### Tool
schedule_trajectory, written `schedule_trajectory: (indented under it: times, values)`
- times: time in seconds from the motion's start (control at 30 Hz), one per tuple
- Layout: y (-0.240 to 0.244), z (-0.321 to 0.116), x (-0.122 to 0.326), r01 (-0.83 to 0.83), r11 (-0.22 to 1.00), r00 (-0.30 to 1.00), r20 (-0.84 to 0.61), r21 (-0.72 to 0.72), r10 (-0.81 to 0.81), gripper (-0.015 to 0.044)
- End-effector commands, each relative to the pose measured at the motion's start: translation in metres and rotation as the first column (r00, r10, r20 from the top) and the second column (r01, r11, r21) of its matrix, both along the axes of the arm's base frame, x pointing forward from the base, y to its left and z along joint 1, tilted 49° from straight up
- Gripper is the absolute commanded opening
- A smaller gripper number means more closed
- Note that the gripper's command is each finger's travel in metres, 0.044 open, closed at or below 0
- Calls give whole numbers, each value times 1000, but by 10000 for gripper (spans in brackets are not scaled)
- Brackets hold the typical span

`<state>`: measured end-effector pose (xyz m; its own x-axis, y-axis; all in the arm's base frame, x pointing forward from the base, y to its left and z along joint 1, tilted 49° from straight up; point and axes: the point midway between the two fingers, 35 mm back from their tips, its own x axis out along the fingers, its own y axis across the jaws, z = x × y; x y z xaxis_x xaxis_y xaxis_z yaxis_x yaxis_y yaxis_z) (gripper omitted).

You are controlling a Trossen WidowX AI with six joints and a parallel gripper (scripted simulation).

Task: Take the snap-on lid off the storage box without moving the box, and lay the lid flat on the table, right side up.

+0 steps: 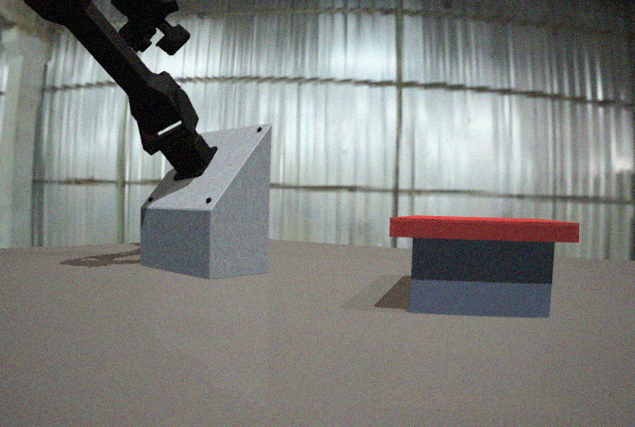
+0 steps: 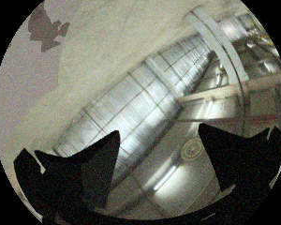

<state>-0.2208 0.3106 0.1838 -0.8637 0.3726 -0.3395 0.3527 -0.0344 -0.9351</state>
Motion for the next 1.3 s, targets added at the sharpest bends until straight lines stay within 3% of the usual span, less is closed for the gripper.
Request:
schedule_trajectory:
  times: [0.0,0.17,0.3,0.37,0.5,0.63,0.7,0.83,0.93,1.1,1.27]
  values:
    - [2,-1,2,14,1000,1000,-1,-10,-14,374]
    - [39,-23,66,366,892,923,-22,-266,-385,243]
    - [61,-42,131,605,641,723,-11,-472,-691,235]
    - [63,-46,142,632,591,680,-7,-502,-734,235]
    - [68,-63,207,707,273,382,27,-653,-924,235]
    - [60,-80,275,635,-51,16,79,-771,-997,235]
    - [57,-83,287,609,-99,-47,89,-787,-995,235]
    - [33,-98,349,402,-316,-399,147,-859,-905,235]
    - [6,-109,393,198,-397,-634,192,-896,-749,235]
    - [-31,-120,436,-24,-389,-825,238,-921,-513,235]
    - [-99,-133,486,-275,-208,-952,296,-939,-79,235]
